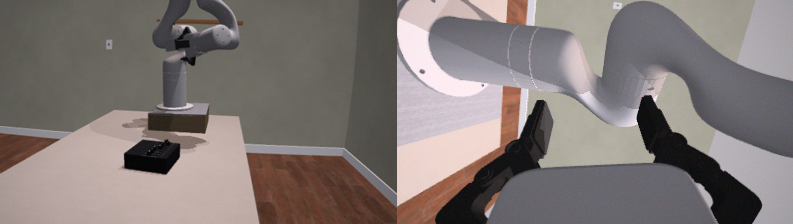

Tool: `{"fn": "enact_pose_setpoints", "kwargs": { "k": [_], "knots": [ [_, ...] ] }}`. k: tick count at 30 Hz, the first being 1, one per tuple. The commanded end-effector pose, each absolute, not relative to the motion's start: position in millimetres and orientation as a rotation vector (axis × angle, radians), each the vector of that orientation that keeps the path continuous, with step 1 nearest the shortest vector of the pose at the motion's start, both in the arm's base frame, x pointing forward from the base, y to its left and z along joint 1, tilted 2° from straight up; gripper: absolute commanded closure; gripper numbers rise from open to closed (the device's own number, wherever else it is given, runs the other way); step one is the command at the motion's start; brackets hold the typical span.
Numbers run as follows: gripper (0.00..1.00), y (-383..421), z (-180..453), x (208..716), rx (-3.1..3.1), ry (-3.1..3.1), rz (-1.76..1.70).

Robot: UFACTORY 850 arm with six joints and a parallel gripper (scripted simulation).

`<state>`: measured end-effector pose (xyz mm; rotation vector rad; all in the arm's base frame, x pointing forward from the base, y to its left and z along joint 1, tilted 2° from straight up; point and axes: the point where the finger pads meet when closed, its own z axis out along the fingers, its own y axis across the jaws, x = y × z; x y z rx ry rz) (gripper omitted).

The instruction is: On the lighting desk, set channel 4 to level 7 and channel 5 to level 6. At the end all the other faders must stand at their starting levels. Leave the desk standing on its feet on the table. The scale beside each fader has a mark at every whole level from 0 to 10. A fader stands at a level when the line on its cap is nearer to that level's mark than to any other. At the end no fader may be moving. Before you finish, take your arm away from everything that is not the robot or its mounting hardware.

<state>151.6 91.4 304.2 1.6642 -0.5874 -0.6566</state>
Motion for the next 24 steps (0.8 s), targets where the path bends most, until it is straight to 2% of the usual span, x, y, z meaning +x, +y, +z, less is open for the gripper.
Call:
{"fn": "enact_pose_setpoints", "kwargs": {
  "k": [1,19,24],
  "knots": [
    [0.00,92,304,152,1.665,-0.588,-0.656],
    [0.00,92,303,153,1.669,-0.591,-0.655],
    [0.00,98,271,174,1.782,-0.706,-0.624]
  ]
}}
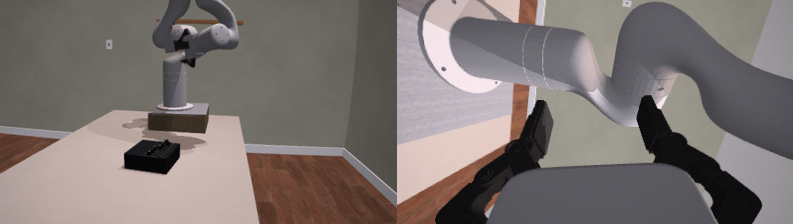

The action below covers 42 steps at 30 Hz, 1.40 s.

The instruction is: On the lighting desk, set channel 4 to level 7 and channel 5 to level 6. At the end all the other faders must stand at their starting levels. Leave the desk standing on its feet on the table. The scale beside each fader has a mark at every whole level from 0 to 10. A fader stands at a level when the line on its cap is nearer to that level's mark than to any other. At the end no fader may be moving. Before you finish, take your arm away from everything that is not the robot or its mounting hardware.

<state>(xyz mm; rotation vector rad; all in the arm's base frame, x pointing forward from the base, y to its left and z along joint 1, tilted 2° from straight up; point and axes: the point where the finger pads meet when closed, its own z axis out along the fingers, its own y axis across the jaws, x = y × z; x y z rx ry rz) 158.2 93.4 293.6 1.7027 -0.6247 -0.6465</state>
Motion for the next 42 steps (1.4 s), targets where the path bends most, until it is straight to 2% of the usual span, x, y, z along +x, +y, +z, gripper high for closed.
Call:
{"fn": "enact_pose_setpoints", "kwargs": {
  "k": [1,7,8,10,13,15,18,20,23,27,29,31,33,36,42],
  "knots": [
    [0.00,101,258,184,1.827,-0.756,-0.609],
    [0.00,113,211,231,1.988,-0.962,-0.539],
    [0.00,118,194,252,2.045,-1.048,-0.505],
    [0.00,118,194,252,2.045,-1.048,-0.505],
    [0.00,126,163,303,2.153,-1.238,-0.424],
    [0.00,126,163,303,2.153,-1.238,-0.424],
    [0.00,131,139,360,2.244,-1.438,-0.326],
    [0.00,131,139,360,2.244,-1.438,-0.326],
    [0.00,131,123,418,2.310,-1.630,-0.220],
    [0.00,131,123,418,2.310,-1.630,-0.220],
    [0.00,126,115,468,2.352,-1.793,-0.118],
    [0.00,126,115,468,2.352,-1.793,-0.118],
    [0.00,120,113,506,2.374,-1.916,-0.034],
    [0.00,115,113,529,2.384,-1.991,0.021],
    [0.00,113,113,541,2.388,-2.029,0.050]
  ]
}}
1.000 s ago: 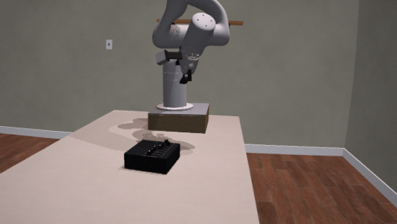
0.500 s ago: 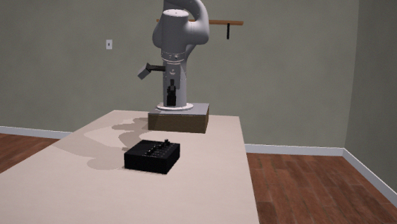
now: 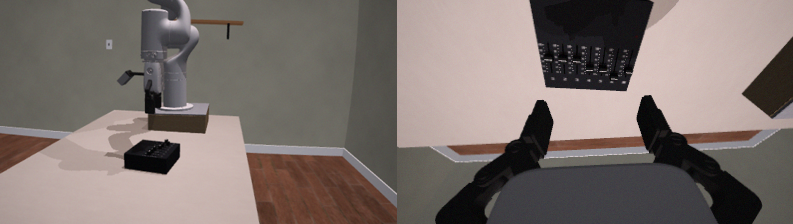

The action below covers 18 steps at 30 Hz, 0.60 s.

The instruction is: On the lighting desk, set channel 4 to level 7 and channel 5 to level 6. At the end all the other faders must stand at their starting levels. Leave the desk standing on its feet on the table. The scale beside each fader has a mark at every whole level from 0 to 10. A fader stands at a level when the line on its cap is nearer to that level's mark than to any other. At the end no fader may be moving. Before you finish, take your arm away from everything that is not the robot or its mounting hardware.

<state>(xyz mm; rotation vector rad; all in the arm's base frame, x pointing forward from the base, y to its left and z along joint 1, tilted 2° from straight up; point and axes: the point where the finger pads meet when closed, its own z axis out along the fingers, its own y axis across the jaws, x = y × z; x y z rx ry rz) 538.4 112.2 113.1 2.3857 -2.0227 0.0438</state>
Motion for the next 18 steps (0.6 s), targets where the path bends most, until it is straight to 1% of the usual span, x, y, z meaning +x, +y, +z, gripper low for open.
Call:
{"fn": "enact_pose_setpoints", "kwargs": {
  "k": [1,13,18],
  "knots": [
    [0.00,113,113,541,2.388,-2.029,0.050],
    [0.00,114,113,541,2.385,-2.028,0.051],
    [0.00,129,109,537,2.334,-2.007,0.080]
  ]
}}
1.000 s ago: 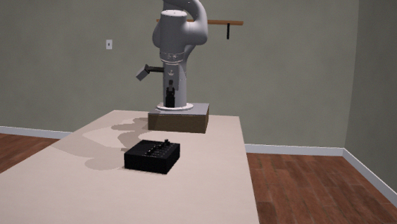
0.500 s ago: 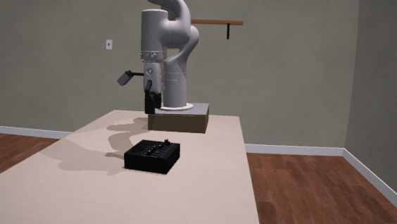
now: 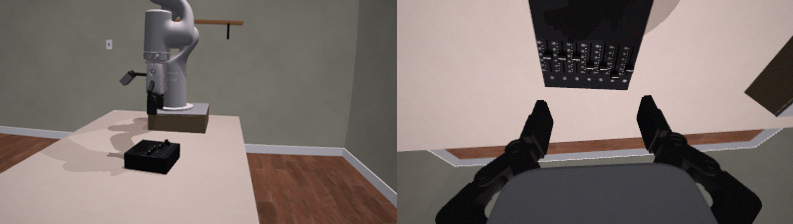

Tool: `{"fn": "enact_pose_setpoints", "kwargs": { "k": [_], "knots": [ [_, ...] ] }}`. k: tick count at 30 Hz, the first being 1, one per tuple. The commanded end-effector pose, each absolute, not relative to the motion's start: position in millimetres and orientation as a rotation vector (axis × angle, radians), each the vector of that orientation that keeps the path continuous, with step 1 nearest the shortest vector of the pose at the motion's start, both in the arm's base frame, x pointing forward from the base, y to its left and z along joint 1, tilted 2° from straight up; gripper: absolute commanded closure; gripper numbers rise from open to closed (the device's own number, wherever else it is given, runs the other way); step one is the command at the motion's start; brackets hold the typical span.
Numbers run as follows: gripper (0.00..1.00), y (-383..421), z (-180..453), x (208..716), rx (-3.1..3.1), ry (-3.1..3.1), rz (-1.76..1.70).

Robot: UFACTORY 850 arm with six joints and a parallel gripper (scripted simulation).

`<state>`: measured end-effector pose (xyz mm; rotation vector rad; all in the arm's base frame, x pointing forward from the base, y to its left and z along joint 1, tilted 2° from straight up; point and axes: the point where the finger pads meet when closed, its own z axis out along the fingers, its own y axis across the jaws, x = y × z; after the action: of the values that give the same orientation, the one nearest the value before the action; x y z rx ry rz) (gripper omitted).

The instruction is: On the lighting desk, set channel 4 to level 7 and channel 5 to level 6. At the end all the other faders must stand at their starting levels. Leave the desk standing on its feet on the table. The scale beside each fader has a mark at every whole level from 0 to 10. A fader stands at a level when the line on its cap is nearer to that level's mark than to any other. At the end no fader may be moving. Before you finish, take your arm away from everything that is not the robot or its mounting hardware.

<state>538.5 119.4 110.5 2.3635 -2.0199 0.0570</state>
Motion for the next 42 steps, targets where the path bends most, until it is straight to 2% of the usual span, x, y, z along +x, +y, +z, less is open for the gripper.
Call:
{"fn": "enact_pose_setpoints", "kwargs": {
  "k": [1,12,42],
  "knots": [
    [0.00,129,109,537,2.334,-2.007,0.080],
    [0.00,191,100,535,2.119,-1.960,0.439],
    [0.00,192,100,535,2.117,-1.960,0.445]
  ]
}}
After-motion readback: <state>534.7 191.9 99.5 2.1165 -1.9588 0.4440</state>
